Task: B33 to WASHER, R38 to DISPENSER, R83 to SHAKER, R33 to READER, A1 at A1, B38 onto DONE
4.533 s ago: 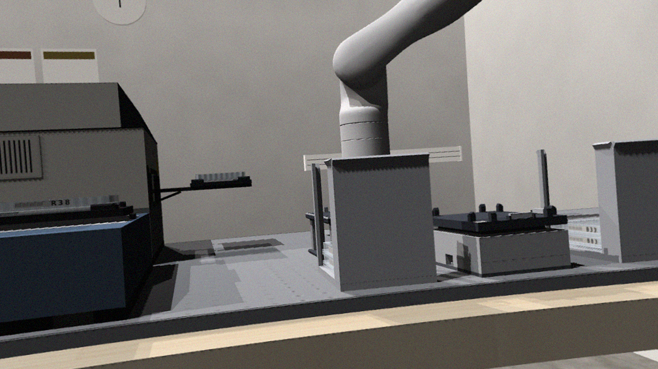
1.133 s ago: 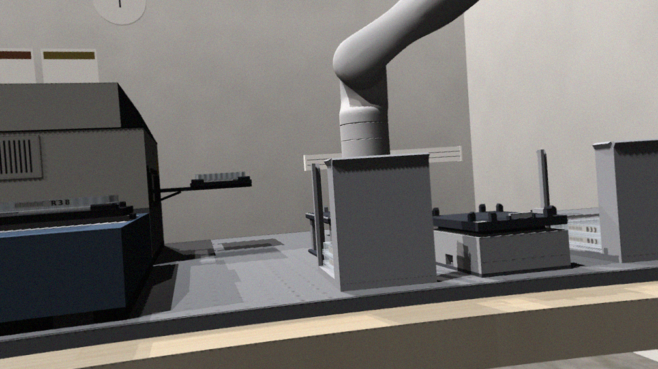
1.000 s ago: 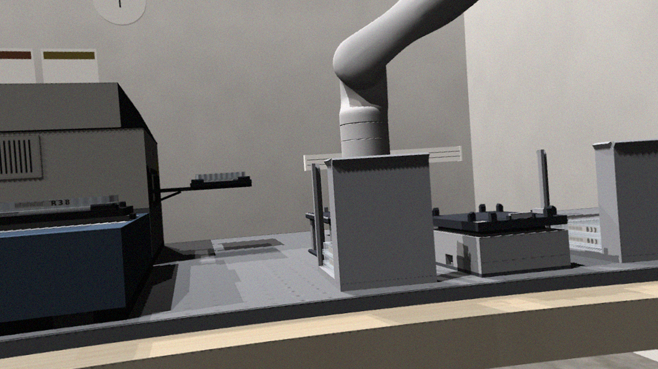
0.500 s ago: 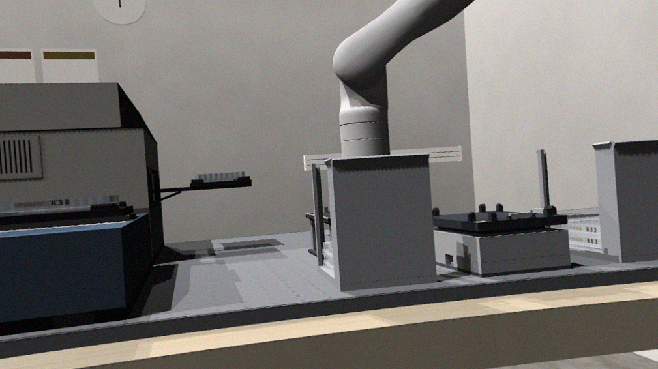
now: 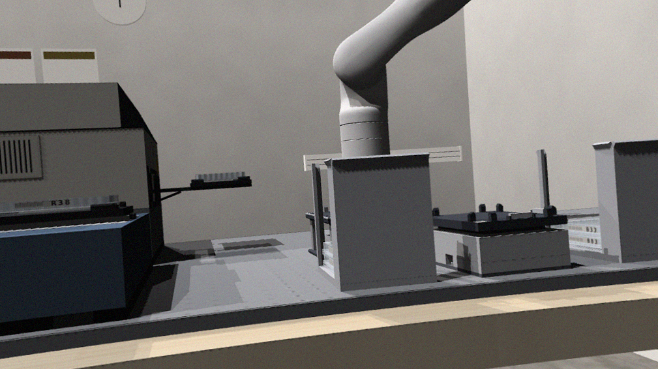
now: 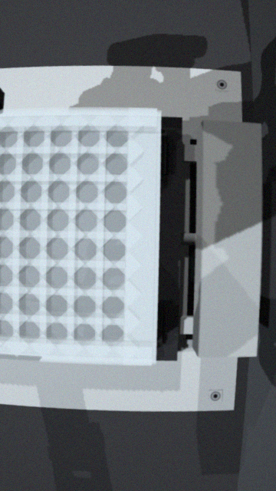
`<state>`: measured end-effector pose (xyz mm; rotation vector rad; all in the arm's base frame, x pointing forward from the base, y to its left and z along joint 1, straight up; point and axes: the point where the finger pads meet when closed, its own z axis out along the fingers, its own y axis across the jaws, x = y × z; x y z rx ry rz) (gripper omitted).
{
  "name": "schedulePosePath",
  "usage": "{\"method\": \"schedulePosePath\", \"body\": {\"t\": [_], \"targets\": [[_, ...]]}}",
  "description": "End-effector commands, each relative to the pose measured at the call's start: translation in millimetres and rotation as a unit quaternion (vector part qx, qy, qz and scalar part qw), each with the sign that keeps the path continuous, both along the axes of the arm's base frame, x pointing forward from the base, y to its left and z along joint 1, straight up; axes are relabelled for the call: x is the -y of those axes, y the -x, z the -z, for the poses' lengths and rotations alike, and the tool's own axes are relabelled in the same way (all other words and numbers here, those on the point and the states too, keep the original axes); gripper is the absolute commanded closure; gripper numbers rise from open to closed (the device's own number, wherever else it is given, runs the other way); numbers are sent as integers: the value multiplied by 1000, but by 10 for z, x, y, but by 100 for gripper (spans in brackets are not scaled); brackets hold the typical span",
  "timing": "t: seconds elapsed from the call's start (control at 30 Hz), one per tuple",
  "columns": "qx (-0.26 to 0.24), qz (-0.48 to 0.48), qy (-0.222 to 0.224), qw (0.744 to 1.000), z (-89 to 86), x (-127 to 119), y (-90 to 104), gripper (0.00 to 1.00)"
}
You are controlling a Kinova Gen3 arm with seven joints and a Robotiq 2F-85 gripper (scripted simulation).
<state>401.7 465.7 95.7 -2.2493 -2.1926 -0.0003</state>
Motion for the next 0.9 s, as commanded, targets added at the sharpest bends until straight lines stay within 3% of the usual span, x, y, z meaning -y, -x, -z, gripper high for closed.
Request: {"method": "schedulePosePath", "body": {"t": [0.0,0.87], "targets": [[1,0,-1,1000,-64,-5,-5,6],[1,0,-1,1000,-357,-5,-4,6]]}}
